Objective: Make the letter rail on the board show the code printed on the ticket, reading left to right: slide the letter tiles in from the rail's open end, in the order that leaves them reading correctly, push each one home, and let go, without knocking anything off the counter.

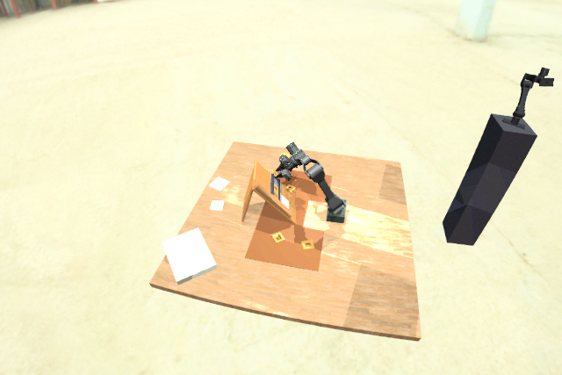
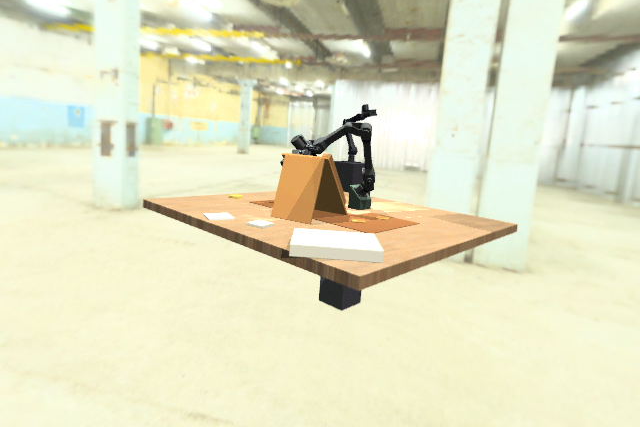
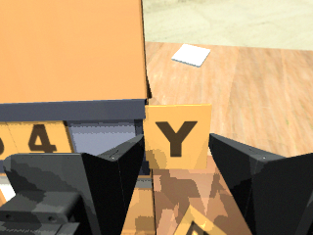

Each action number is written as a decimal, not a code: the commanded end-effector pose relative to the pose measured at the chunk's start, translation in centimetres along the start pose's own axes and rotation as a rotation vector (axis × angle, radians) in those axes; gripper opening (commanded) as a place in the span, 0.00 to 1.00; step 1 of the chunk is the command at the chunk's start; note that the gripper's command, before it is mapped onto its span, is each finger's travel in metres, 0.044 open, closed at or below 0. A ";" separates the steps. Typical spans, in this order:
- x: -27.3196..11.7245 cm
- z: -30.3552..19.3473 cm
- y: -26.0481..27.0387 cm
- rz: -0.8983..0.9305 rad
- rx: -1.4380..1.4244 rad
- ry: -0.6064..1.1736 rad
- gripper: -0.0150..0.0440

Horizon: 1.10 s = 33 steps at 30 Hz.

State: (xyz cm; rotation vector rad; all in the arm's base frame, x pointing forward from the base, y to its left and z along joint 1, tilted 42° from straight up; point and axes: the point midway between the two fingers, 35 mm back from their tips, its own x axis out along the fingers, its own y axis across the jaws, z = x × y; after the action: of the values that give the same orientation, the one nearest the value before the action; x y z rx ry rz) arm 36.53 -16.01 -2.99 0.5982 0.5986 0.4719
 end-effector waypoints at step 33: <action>0.0 0.0 2.0 -0.002 0.003 0.001 0.25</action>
State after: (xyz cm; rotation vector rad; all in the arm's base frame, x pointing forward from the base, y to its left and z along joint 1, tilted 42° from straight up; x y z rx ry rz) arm 36.17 -14.80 -1.94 0.5996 0.5991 0.4723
